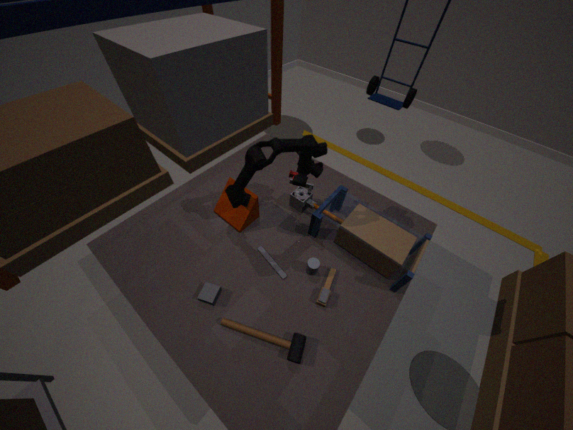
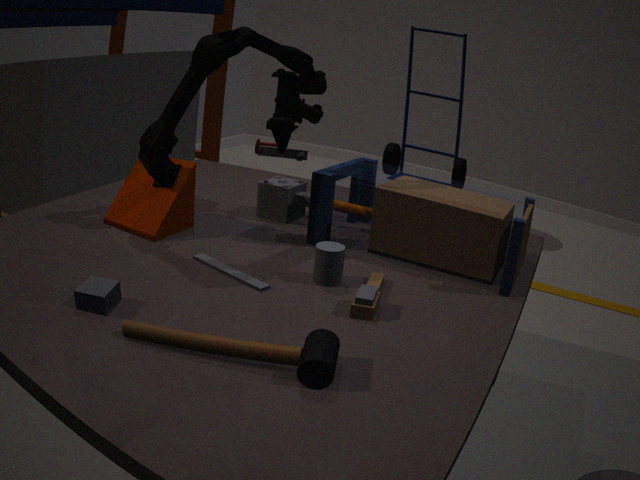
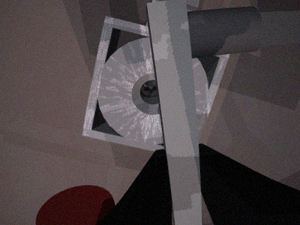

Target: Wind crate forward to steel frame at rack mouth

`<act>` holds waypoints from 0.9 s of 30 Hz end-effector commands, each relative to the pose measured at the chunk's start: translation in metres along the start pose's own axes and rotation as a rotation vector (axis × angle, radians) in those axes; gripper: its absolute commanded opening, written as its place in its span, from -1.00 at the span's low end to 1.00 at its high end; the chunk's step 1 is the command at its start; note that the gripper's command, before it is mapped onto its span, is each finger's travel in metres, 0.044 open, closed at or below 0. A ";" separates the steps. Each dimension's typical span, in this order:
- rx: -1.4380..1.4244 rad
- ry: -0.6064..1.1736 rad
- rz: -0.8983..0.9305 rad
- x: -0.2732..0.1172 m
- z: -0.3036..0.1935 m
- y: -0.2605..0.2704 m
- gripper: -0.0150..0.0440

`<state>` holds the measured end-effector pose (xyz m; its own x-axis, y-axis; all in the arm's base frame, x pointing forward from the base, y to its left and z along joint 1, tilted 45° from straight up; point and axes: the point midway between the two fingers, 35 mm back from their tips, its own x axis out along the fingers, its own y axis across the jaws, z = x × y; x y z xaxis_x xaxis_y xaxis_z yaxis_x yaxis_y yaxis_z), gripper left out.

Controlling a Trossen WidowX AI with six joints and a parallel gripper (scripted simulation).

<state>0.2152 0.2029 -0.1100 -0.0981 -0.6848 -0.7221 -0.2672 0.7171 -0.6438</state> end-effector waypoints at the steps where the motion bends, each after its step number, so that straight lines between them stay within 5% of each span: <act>1: -0.031 0.002 0.003 0.001 -0.001 0.002 -0.49; 27: -0.006 0.011 0.394 0.001 0.000 0.000 -0.49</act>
<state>0.2149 0.2003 -0.1128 -0.1937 -0.4186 -0.8873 -0.2213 0.8997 -0.3762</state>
